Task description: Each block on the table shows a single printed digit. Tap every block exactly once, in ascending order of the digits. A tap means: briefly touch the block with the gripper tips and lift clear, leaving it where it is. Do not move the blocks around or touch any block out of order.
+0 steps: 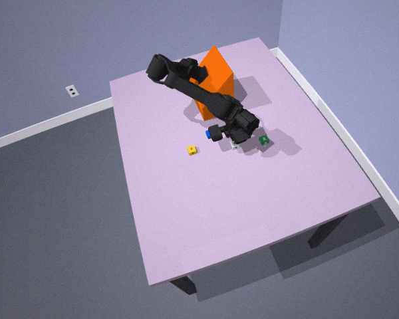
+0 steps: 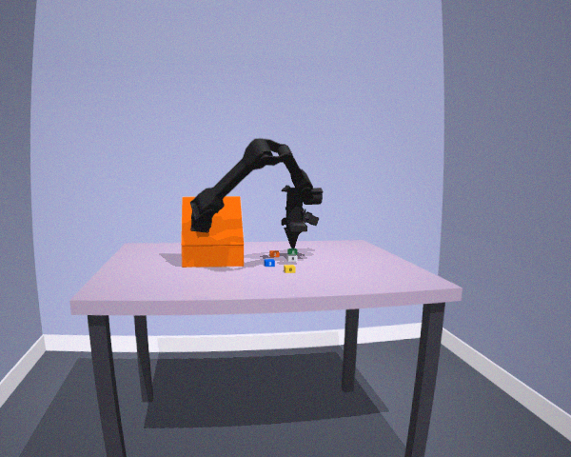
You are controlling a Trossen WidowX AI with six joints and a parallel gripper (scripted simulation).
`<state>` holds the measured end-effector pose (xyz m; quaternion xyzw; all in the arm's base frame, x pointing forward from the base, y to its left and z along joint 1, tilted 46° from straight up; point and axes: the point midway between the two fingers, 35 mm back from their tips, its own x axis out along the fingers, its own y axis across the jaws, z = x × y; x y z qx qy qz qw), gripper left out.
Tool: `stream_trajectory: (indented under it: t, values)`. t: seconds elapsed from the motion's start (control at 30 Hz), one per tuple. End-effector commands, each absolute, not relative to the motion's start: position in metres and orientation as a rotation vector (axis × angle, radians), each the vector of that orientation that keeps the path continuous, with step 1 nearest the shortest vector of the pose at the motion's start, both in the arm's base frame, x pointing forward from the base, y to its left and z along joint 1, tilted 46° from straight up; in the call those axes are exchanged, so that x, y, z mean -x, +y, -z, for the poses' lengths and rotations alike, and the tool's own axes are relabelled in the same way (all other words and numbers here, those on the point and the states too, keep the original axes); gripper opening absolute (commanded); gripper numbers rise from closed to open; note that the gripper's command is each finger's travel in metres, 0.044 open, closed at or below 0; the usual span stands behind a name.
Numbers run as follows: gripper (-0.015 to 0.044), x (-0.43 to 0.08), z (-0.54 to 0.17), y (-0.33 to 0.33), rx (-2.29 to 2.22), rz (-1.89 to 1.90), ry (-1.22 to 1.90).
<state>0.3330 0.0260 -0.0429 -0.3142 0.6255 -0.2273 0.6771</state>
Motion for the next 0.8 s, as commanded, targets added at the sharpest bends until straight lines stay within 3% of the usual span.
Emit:
stream_trajectory:
  t: [0.0,0.77]
  values:
    - [0.002,-0.334,0.047,0.025,0.717,0.499,1.39]
    - [0.002,-0.338,0.067,0.004,0.718,0.5,1.39]
